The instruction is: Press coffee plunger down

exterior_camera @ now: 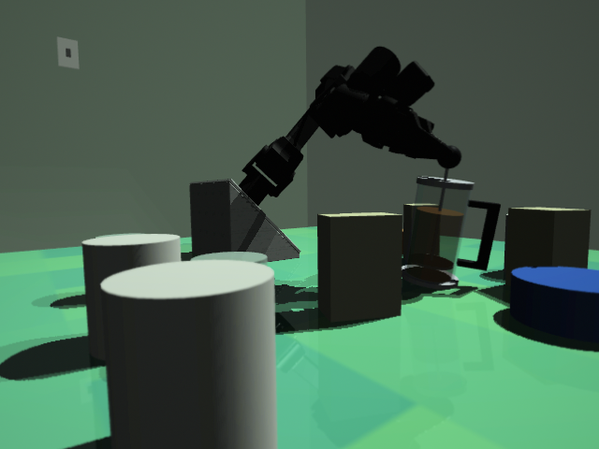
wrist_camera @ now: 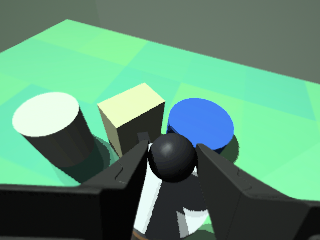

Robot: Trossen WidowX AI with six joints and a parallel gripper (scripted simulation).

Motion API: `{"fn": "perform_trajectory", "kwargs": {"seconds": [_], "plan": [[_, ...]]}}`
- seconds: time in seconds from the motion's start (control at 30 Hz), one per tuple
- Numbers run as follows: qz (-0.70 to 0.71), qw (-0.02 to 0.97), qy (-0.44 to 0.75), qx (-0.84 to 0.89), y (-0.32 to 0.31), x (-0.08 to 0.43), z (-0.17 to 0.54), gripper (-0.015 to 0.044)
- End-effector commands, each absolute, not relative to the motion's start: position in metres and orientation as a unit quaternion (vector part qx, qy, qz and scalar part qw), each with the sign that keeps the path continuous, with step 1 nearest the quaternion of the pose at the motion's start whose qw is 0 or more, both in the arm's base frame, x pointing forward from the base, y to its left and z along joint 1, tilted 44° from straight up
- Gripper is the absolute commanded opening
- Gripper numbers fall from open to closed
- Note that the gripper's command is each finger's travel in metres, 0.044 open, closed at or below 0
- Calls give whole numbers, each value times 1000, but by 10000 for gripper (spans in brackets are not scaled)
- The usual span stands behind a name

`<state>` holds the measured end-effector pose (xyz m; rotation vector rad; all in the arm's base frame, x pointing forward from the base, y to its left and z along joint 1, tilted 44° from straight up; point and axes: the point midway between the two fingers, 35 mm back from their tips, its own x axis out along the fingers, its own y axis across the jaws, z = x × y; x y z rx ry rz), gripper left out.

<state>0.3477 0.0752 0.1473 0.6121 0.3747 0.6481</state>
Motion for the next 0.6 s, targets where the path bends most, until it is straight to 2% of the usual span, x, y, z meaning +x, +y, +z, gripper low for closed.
{"fn": "perform_trajectory", "kwargs": {"seconds": [0.0,0.33,0.57], "plan": [[311,885,181,295,75,348,147,182],[311,885,181,295,75,348,147,440],[311,885,185,293,59,346,159,440]]}}
